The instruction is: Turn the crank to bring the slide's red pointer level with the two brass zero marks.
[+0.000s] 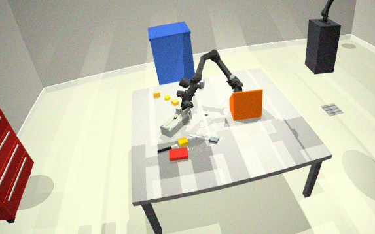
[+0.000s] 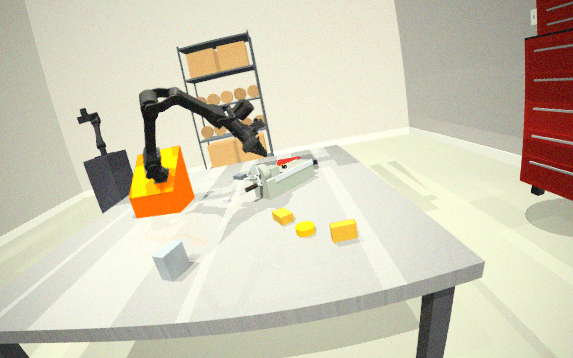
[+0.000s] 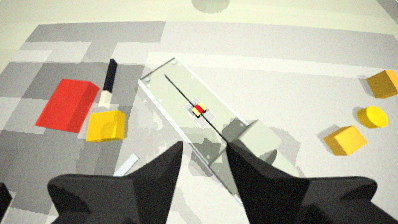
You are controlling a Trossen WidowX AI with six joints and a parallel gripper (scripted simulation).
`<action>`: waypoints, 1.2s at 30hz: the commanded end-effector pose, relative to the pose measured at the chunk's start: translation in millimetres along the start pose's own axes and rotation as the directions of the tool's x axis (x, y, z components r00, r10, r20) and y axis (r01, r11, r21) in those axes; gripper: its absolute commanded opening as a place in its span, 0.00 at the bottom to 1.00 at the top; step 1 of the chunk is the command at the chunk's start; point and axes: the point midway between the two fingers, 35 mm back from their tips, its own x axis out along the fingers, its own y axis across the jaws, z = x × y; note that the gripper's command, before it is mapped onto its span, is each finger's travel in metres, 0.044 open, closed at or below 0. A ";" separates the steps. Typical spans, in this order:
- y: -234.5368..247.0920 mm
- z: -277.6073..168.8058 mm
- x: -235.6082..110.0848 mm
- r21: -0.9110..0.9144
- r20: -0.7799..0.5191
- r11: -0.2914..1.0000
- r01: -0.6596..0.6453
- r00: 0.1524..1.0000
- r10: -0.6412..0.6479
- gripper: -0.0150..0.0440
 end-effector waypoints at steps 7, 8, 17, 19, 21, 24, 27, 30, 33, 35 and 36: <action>-0.2 0.0 0.0 0.000 0.000 1.000 0.001 1.000 -0.001 1.00; -0.2 0.0 0.0 0.000 0.000 1.000 0.001 1.000 -0.001 0.96; -0.2 0.0 0.0 0.000 0.000 1.000 0.001 1.000 -0.001 0.56; -0.2 0.0 0.0 0.000 0.000 1.000 0.001 1.000 -0.001 0.47; -0.2 0.0 0.0 0.000 0.000 1.000 0.001 1.000 -0.001 0.38; -0.2 0.0 0.0 0.000 0.000 1.000 0.001 1.000 -0.001 0.25; -0.2 0.0 0.0 0.000 0.000 1.000 0.001 1.000 -0.001 0.25; -0.2 0.0 0.0 0.000 0.000 1.000 0.001 1.000 -0.001 0.25; -0.2 0.0 0.0 0.000 0.000 1.000 0.001 1.000 -0.001 0.25; -0.2 0.0 0.0 0.000 0.000 1.000 0.001 1.000 -0.001 0.25; 0.0 0.0 0.0 0.000 0.000 1.000 0.000 1.000 0.000 0.25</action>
